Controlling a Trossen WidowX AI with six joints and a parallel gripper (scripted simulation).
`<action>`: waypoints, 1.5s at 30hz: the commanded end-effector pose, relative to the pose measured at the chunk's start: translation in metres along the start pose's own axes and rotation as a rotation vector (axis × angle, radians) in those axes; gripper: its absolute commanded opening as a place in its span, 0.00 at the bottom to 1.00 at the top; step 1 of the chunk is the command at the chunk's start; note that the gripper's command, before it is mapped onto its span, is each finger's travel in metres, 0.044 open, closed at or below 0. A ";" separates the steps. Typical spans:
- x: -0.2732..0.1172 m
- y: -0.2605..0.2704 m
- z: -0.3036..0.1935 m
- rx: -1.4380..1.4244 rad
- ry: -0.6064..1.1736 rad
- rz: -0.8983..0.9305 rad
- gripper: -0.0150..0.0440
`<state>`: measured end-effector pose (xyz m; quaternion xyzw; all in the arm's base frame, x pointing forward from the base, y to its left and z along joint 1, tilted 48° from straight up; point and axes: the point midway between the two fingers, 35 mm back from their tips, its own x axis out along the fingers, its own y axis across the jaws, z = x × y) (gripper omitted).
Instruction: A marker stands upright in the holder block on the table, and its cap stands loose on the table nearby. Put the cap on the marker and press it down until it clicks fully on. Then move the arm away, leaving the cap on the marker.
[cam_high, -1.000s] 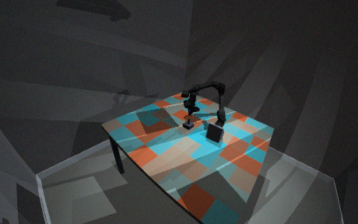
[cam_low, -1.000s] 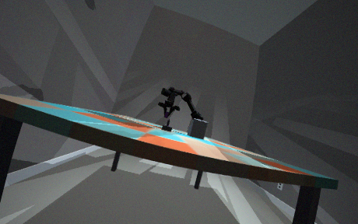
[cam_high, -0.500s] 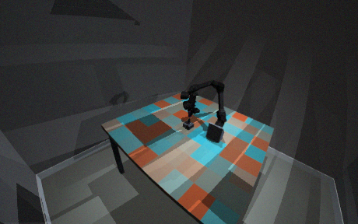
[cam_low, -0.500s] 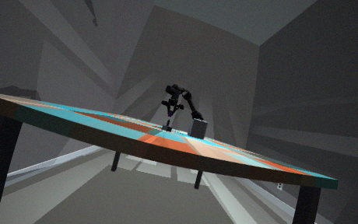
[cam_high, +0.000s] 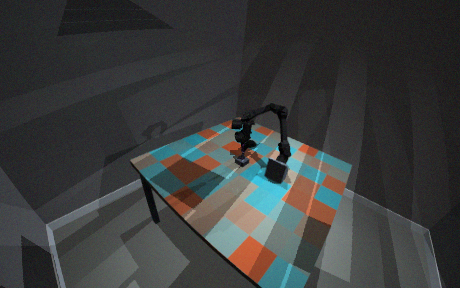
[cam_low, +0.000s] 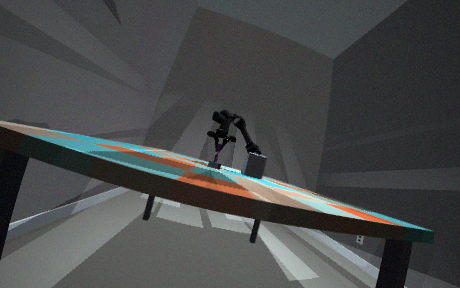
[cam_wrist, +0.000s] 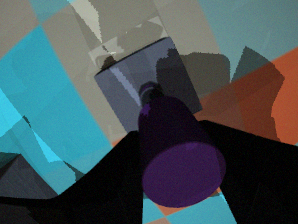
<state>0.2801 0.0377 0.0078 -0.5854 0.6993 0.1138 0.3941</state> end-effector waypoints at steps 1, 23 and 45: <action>0.010 0.001 -0.001 -0.007 0.010 0.004 0.25; 0.046 0.002 -0.001 -0.007 0.012 0.003 0.25; 0.077 0.003 0.005 -0.007 0.013 0.002 0.25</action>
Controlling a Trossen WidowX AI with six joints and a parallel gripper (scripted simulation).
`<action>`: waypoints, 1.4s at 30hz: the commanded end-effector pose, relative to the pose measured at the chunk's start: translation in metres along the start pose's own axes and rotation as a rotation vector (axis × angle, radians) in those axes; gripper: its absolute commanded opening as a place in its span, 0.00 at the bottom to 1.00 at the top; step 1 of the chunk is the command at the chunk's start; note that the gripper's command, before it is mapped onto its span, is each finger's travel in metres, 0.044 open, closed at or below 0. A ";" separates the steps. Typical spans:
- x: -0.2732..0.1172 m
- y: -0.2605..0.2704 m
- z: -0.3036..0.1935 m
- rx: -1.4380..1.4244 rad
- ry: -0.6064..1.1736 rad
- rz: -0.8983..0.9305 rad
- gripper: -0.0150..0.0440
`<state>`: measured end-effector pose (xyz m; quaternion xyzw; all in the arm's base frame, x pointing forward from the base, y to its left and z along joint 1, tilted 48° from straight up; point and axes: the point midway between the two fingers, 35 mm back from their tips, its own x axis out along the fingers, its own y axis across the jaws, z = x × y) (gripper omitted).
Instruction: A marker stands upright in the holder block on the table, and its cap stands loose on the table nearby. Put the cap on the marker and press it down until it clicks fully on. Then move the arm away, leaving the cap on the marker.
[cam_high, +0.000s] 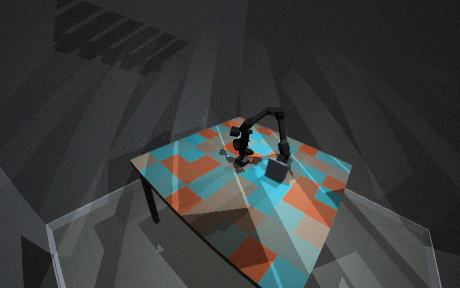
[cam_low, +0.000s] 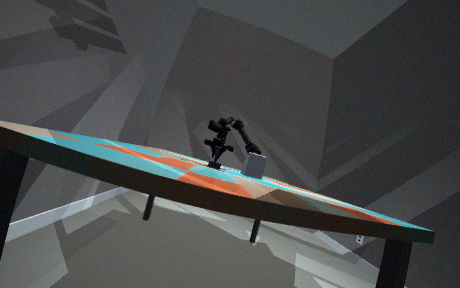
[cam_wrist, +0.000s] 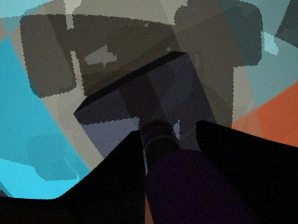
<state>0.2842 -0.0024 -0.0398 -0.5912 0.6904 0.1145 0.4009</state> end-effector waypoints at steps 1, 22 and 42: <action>0.017 0.004 -0.003 -0.007 0.029 0.022 0.25; 0.031 0.007 -0.003 -0.007 0.030 0.021 0.25; 0.032 0.007 -0.003 -0.007 0.030 0.021 0.25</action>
